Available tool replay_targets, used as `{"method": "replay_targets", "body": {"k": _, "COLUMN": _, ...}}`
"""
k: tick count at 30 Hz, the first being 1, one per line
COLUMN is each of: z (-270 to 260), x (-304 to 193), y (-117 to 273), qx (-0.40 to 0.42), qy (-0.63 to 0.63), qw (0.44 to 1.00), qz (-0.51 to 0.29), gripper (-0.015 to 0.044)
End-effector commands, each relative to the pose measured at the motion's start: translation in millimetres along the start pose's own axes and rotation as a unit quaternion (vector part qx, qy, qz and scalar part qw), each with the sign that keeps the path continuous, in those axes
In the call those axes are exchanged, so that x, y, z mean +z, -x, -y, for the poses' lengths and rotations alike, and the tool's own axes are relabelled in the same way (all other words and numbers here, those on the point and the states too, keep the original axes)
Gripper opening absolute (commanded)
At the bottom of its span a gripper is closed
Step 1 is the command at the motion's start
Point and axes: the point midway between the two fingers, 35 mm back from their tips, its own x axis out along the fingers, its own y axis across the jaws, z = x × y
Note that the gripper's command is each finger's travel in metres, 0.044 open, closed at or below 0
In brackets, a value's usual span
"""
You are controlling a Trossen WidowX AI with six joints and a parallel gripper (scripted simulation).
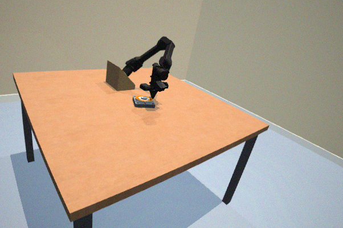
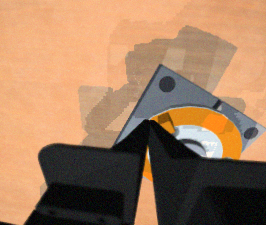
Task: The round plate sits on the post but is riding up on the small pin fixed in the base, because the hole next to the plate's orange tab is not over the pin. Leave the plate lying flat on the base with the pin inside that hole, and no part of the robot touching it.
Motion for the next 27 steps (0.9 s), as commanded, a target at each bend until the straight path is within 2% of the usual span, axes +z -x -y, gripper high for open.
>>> {"method": "replay_targets", "body": {"k": 1, "z": 5, "x": 3, "y": -1, "qx": -0.002, "qy": 0.000, "qw": 1.000, "qz": -0.003, "gripper": 0.0000}}
{"method": "replay_targets", "body": {"k": 27, "z": 33, "x": 15, "y": 1, "qx": -0.003, "qy": 0.000, "qw": 1.000, "qz": -0.002, "gripper": 0.0000}}
